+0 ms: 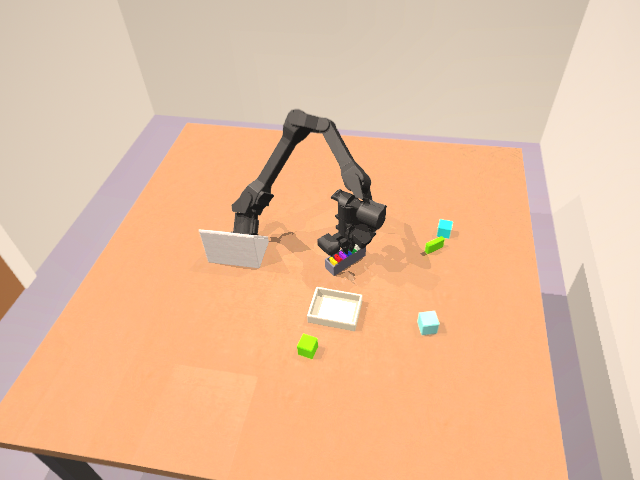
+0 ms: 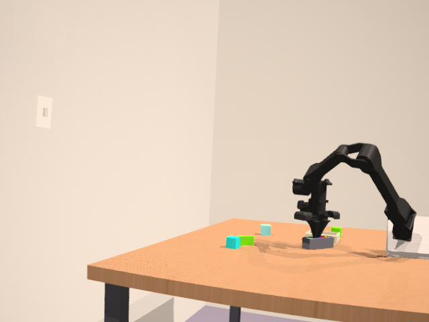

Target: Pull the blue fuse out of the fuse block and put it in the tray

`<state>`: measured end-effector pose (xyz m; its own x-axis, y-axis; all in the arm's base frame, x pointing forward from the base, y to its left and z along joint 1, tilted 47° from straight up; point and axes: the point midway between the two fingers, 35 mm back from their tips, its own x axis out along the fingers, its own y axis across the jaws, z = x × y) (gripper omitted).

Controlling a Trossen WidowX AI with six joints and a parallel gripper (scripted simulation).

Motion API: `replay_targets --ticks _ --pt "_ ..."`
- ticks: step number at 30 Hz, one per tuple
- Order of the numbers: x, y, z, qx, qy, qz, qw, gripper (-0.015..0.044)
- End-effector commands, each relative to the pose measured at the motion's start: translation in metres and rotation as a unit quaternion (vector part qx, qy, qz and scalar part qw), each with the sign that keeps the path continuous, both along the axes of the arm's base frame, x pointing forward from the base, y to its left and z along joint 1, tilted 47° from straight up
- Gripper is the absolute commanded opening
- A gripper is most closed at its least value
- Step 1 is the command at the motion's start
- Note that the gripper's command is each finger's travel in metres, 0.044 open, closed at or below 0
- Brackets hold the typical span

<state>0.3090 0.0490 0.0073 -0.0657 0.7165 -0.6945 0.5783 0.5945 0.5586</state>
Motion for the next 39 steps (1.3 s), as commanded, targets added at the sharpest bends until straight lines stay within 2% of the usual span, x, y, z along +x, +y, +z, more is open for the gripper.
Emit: replay_targets --ticks 1,6,16,39 --pt "-0.0018 0.0016 -0.0015 0.002 0.004 -0.001 1.000 0.0065" --pt "-0.0018 0.0016 -0.0015 0.002 0.004 -0.001 1.000 0.0065" --pt "-0.0009 0.0007 -0.0008 0.000 0.001 0.000 1.000 0.0000" --pt "0.0001 -0.0059 0.0053 0.000 0.002 0.000 1.000 0.0000"
